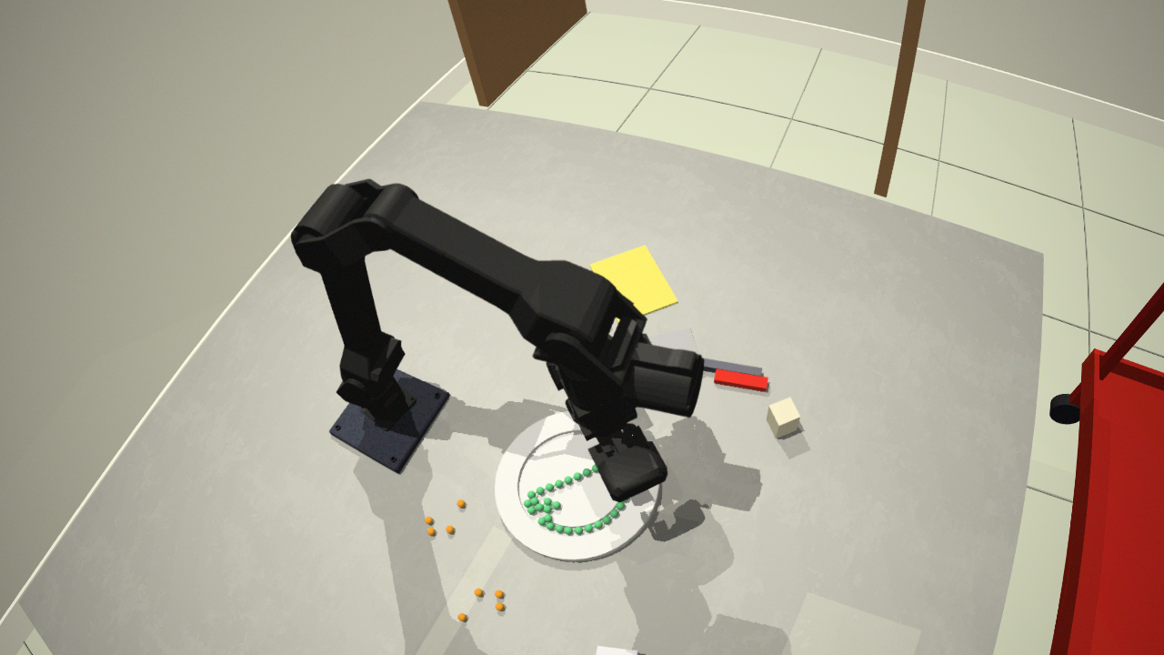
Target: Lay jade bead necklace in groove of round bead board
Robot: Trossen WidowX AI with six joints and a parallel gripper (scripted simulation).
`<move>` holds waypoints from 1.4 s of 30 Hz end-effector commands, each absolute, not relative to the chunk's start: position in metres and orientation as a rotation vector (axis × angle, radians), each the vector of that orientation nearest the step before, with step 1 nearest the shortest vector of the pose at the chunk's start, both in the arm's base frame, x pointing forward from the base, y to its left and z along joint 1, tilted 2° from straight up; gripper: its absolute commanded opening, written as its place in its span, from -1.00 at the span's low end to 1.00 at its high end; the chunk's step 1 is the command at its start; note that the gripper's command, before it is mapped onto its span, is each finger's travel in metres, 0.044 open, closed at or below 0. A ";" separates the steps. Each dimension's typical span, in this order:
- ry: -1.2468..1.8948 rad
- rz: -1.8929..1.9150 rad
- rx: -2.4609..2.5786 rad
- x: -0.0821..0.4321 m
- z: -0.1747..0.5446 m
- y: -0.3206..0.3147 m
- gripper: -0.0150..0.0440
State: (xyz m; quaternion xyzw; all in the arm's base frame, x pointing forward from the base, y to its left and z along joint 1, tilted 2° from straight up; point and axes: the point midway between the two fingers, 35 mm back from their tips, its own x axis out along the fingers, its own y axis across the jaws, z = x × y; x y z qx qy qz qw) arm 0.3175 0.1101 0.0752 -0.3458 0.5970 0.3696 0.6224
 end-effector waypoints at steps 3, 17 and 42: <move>1.374 0.852 -0.796 0.317 0.066 0.110 -0.08; 1.379 0.858 -0.800 0.316 0.045 0.111 -0.08; 1.376 0.853 -0.796 0.316 0.048 0.111 -0.49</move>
